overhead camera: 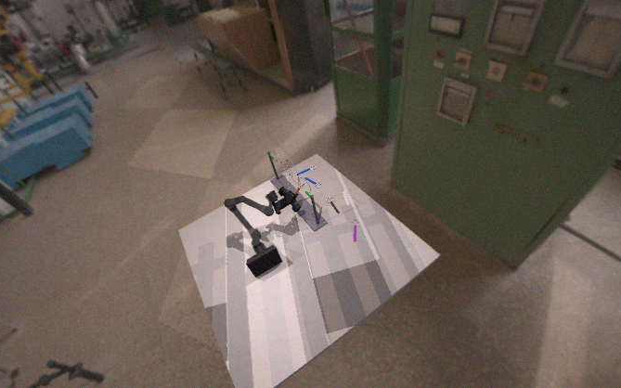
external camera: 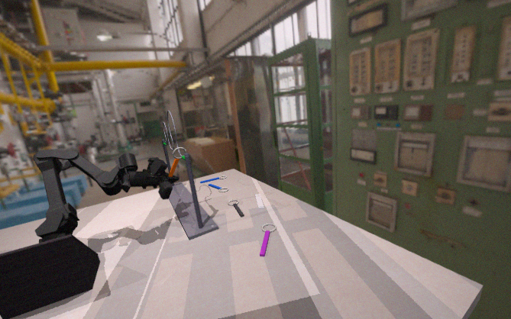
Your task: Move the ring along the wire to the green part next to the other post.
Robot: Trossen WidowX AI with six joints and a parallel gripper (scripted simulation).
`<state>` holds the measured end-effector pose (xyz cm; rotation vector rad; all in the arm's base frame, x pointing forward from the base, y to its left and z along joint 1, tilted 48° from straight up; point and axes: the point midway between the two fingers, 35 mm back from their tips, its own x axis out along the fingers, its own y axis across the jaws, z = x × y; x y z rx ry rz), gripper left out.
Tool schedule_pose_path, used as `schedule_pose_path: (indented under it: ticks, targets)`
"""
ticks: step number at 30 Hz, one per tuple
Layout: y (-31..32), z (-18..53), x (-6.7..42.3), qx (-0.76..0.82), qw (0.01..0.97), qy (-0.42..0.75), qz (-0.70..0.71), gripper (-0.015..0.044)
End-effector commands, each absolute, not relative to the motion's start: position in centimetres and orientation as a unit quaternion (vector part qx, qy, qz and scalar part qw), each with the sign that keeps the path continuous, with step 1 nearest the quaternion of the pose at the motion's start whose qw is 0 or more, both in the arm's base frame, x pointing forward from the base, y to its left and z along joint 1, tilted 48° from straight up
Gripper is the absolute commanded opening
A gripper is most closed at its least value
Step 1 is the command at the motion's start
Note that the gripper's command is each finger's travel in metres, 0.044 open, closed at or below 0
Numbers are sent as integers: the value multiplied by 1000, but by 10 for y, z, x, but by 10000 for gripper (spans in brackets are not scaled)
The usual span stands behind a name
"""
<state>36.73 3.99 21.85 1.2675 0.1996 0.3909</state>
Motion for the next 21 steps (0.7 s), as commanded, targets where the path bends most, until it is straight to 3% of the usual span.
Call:
schedule_pose_path:
  ticks: [1, 21]
  targets:
    - [37, 207, 368, 574, 794, 101, 173, -150]
    - [19, 172, 369, 477, 857, 120, 152, -150]
